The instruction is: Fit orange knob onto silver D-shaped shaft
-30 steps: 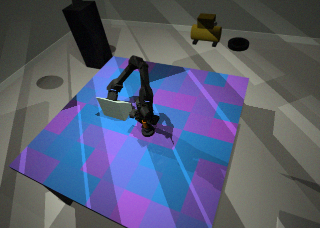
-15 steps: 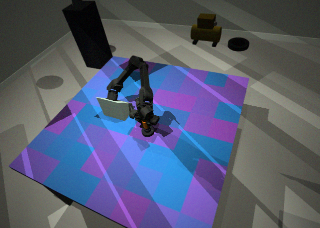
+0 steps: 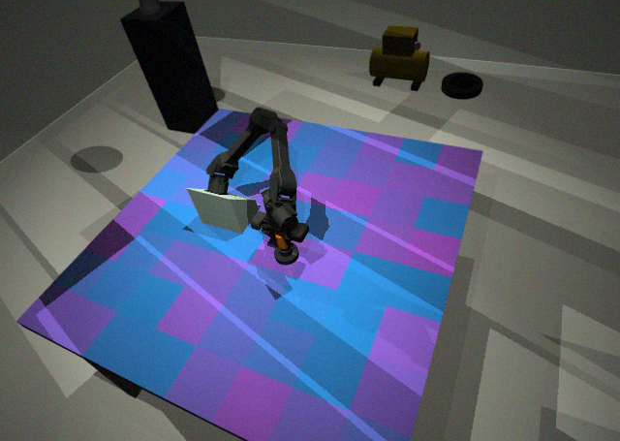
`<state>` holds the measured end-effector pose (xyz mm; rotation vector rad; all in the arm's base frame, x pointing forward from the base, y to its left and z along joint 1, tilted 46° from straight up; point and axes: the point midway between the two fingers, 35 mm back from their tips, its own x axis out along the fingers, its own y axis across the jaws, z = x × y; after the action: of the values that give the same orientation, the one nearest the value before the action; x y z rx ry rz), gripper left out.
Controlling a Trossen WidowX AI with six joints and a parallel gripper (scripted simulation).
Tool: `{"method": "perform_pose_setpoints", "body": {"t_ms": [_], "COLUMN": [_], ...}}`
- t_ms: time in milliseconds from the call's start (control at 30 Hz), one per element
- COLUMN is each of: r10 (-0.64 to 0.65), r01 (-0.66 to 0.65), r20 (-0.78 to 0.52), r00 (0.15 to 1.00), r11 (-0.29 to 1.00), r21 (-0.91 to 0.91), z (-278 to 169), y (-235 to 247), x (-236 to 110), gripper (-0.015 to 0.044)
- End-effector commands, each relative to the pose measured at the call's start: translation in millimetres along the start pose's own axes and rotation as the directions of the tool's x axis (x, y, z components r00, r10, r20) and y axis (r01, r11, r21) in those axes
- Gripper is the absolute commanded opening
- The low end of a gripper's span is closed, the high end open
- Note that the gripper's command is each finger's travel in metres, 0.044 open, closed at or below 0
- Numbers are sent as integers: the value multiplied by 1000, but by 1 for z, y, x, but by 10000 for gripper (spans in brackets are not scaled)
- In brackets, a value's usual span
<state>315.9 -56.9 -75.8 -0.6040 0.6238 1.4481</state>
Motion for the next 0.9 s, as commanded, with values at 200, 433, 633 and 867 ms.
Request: {"method": "perform_pose_setpoints", "body": {"t_ms": [200, 433, 633, 867], "r10": [-3, -3, -4, -4], "r01": [4, 4, 4, 4], "r20": [1, 1, 1, 1], "r00": [1000, 1000, 1000, 1000], "r11": [998, 979, 979, 979], "r21": [-56, -205, -205, -205], "z": [0, 0, -1, -1], "y": [-1, 0, -1, -1], "x": [-4, -1, -1, 1], "gripper": [0, 0, 0, 0]}}
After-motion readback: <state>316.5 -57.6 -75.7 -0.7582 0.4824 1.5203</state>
